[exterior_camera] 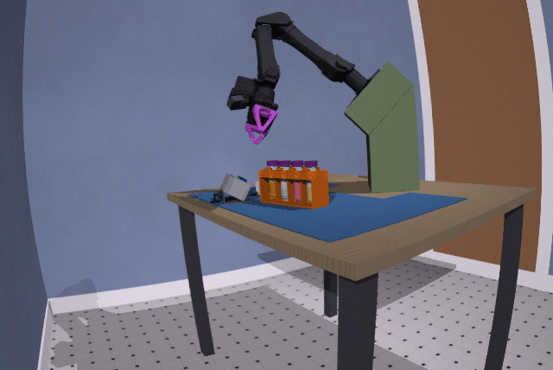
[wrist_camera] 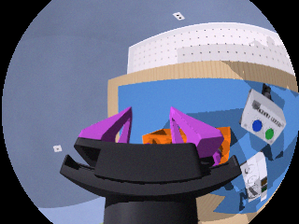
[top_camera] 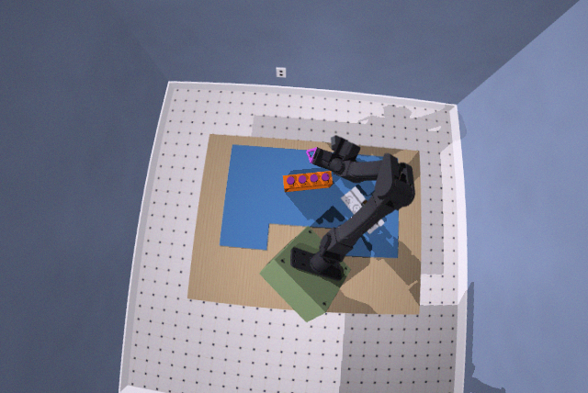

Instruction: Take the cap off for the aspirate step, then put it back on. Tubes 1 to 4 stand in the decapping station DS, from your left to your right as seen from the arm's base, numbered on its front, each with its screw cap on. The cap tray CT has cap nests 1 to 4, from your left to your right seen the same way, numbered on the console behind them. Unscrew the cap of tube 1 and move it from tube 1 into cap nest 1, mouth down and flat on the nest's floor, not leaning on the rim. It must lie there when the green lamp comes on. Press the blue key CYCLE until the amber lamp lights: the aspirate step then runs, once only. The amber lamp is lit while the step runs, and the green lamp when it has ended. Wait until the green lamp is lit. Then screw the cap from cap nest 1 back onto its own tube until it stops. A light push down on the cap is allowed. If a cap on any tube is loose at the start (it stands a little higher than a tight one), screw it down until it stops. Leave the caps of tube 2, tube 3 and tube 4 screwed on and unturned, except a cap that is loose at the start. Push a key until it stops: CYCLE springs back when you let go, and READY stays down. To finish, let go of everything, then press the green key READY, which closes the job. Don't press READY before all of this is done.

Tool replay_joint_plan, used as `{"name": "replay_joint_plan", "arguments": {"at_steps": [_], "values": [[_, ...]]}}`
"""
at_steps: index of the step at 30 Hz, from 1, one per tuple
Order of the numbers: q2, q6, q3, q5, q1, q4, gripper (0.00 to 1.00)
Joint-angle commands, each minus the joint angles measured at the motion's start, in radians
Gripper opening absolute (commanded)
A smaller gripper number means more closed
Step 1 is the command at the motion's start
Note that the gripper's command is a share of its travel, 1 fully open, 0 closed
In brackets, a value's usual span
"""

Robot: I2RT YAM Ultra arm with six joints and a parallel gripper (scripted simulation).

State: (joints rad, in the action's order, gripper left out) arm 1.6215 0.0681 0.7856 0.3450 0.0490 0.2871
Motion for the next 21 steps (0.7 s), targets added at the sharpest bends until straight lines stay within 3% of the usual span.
{"name": "replay_joint_plan", "arguments": {"at_steps": [1, 2, 5, 8, 12, 15, 17, 20, 21], "values": [[-0.025, 0.058, -0.010, -0.082, 0.003, -0.048, 0.49], [-0.033, 0.070, -0.012, -0.114, 0.006, -0.063, 0.49], [-0.037, 0.085, -0.026, -0.107, -0.013, -0.060, 0.49], [-0.061, 0.123, -0.032, -0.200, -0.005, -0.111, 0.49], [-0.068, 0.140, -0.048, -0.193, -0.026, -0.107, 0.49], [-0.089, 0.176, -0.052, -0.286, -0.016, -0.158, 0.49], [-0.099, 0.194, -0.070, -0.280, -0.038, -0.154, 0.49], [-0.117, 0.229, -0.072, -0.372, -0.028, -0.205, 0.49], [-0.123, 0.239, -0.080, -0.377, -0.036, -0.207, 0.49]]}}
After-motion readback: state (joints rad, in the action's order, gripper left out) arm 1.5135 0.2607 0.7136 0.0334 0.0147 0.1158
